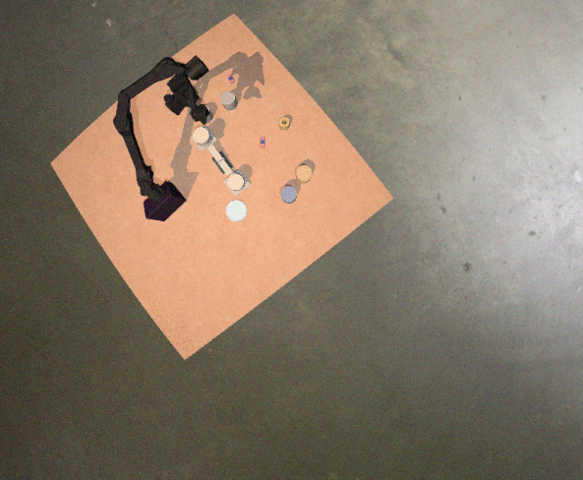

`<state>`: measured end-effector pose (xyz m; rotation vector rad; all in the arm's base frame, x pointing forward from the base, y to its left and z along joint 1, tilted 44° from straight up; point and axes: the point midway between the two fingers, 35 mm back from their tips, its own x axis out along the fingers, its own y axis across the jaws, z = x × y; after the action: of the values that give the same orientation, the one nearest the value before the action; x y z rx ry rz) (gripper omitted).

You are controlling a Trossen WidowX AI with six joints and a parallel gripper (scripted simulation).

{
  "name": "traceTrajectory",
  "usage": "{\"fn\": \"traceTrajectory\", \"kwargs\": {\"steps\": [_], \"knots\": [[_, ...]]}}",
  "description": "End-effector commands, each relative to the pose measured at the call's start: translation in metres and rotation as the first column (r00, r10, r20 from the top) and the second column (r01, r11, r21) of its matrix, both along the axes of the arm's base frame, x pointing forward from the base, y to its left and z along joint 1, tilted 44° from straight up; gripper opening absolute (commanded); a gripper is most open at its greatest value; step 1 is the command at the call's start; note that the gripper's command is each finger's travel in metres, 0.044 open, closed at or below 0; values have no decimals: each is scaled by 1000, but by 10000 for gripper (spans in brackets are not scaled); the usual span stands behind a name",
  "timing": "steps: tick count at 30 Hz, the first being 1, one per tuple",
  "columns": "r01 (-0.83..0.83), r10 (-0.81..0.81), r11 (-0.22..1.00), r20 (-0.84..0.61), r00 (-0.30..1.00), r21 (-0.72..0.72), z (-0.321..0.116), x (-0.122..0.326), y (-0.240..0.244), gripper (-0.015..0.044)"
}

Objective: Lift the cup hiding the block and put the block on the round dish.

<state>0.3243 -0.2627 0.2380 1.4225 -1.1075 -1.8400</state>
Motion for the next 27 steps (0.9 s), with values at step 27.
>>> {"fn": "traceTrajectory", "kwargs": {"steps": [27], "knots": [[-228,481,729,-246,841,646,-78,-62,1,440]]}}
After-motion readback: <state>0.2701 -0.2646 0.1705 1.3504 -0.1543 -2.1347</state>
